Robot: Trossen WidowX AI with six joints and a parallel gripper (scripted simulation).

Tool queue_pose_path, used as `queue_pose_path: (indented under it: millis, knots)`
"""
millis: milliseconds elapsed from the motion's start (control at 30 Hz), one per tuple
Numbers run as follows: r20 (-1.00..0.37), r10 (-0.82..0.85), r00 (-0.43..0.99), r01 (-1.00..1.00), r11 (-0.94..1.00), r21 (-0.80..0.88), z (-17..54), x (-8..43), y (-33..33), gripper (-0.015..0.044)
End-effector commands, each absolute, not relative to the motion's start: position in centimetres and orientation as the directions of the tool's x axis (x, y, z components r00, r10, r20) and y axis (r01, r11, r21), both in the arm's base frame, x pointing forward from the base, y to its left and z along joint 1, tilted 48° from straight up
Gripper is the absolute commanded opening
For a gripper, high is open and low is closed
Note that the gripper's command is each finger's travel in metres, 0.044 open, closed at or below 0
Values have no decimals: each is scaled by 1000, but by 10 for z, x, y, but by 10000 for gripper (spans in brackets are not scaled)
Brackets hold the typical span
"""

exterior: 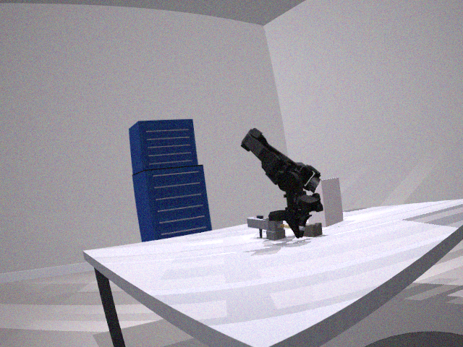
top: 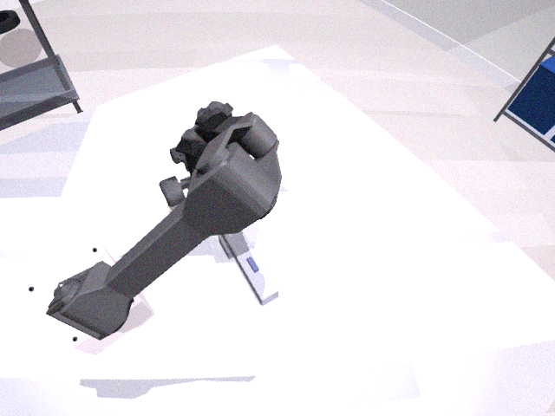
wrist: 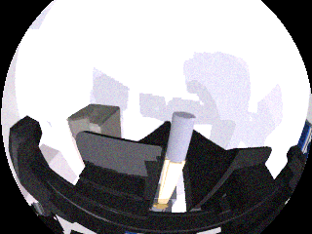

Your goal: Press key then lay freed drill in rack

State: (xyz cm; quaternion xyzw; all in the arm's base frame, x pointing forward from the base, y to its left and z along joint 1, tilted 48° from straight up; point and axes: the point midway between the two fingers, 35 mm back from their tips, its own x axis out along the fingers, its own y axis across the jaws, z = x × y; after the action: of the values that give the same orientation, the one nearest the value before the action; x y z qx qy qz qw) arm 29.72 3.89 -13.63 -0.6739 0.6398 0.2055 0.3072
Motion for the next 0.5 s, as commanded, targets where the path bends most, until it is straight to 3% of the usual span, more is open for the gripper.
queue_pose_path:
  millis: [0,467]
  knots:
    - [-675,-731,100,-988,7,-155,-141,299,46,0]
    - [-675,-731,101,-988,7,-155,-142,299,51,0]
